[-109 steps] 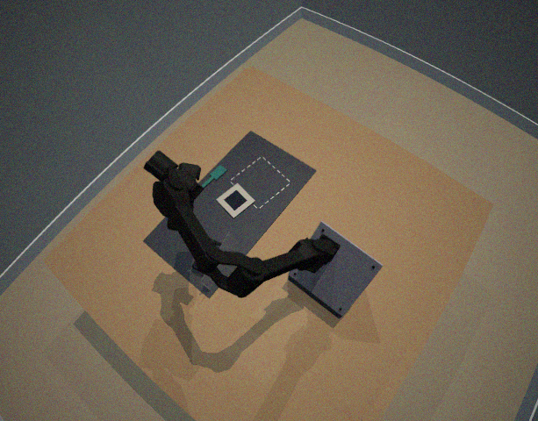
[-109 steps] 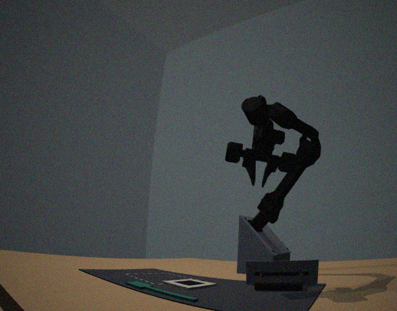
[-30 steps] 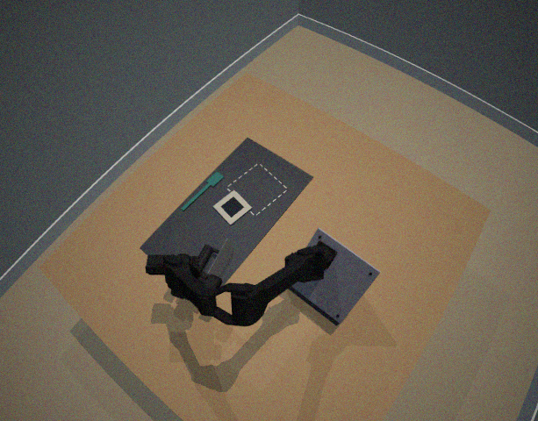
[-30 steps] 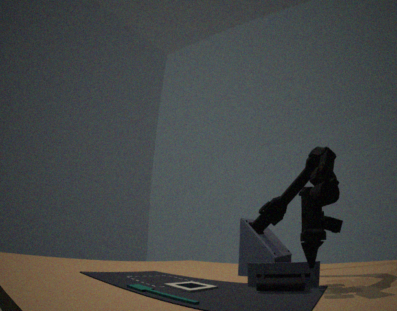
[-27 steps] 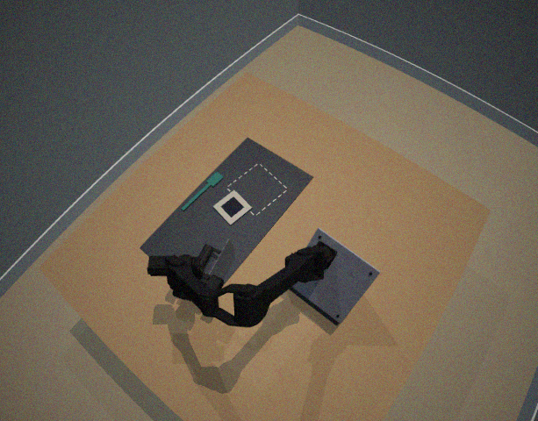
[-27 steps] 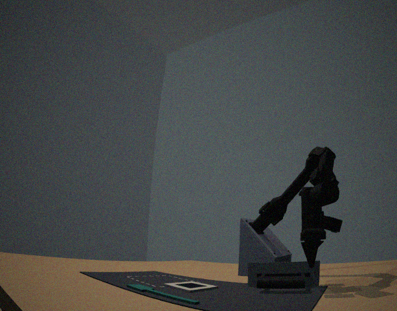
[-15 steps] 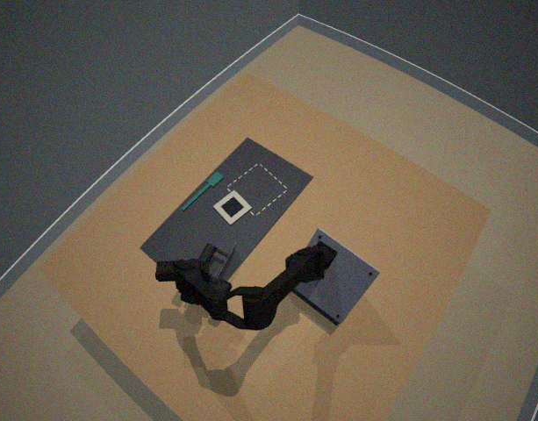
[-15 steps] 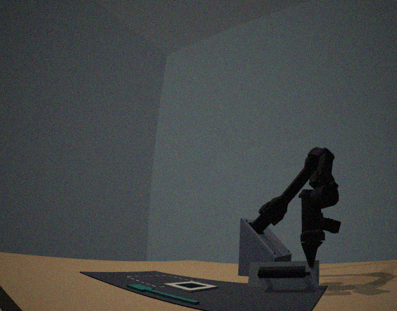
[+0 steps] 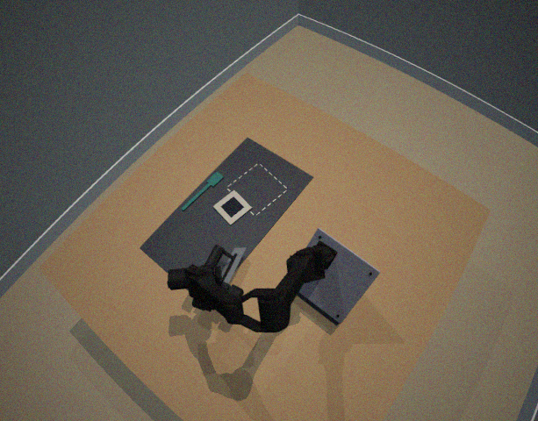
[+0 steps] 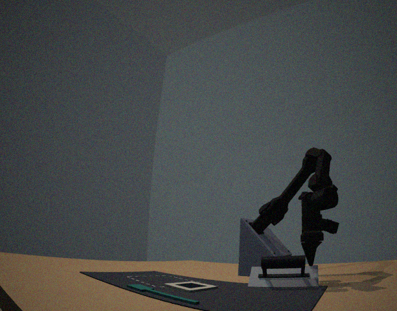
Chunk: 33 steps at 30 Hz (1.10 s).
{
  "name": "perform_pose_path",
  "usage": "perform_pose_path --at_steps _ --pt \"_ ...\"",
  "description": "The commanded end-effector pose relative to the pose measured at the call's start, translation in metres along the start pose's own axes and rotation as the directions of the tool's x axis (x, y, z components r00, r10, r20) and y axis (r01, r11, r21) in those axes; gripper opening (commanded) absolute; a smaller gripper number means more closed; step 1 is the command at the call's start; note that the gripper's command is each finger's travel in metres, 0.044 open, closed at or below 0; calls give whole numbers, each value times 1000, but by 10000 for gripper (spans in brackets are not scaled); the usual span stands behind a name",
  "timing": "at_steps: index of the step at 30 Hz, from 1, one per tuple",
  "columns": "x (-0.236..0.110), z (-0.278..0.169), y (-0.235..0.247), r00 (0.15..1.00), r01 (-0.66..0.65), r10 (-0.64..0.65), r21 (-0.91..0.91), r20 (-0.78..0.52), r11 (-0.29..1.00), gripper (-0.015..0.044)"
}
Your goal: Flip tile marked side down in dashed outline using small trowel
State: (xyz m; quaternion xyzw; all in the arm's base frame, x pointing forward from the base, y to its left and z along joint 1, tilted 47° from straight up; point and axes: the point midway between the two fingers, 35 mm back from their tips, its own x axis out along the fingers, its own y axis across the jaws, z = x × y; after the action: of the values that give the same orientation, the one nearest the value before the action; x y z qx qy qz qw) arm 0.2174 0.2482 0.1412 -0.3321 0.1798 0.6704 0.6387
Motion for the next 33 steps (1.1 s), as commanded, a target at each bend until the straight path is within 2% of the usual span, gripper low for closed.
perform_pose_path --at_steps 1,11,33 --pt "0 0 -2 1000 2 -2 -1 1 1000 100" --pt "-1 2 -3 1000 -1 1 0 4 1000 100" --pt "-23 1 -88 1000 16 -16 -7 -1 1000 100"
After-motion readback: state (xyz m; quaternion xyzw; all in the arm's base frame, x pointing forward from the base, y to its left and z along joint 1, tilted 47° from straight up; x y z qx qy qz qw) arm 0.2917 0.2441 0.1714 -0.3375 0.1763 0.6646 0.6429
